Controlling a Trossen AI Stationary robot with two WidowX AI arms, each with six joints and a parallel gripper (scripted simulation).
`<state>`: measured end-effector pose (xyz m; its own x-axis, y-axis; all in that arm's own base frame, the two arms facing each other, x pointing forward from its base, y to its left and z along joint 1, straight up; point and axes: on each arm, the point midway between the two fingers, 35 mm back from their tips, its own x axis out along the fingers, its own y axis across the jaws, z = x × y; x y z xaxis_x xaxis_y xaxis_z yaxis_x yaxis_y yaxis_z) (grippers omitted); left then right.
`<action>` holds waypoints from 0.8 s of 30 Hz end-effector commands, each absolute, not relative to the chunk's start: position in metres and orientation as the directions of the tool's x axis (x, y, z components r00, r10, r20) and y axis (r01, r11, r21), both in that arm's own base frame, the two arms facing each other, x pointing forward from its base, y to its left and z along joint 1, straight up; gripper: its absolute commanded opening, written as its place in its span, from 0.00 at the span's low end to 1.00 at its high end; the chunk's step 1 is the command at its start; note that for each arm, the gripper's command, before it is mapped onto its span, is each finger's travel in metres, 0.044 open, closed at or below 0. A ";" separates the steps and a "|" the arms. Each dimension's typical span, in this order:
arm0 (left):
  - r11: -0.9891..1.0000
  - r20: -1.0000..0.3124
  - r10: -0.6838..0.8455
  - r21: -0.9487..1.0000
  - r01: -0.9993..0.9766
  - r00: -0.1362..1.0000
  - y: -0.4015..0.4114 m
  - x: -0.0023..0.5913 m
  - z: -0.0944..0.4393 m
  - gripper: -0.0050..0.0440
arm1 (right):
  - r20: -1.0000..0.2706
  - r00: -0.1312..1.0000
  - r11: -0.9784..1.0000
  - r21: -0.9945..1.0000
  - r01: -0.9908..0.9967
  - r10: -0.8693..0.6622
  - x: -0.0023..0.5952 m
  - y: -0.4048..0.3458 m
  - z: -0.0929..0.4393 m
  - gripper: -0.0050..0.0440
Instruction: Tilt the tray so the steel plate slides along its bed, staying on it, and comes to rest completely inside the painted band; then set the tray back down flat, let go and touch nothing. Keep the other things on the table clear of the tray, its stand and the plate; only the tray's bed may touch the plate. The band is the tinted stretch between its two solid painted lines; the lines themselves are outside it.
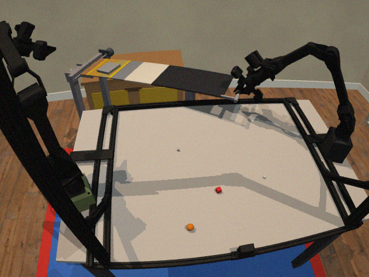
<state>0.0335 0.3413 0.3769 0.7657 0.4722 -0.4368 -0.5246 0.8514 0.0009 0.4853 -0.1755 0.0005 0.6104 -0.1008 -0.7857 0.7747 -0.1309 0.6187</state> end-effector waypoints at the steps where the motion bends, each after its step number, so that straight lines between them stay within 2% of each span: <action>1: 0.852 -0.436 0.471 0.000 -0.523 0.767 0.341 0.034 0.377 1.00 | -0.800 0.591 -0.134 0.600 0.789 -0.100 0.479 -0.176 0.003 0.10; 24: 0.852 -0.436 0.471 0.000 -0.523 0.767 0.341 0.034 0.377 1.00 | -0.790 0.604 -0.132 0.613 0.779 -0.102 0.481 -0.176 0.020 0.10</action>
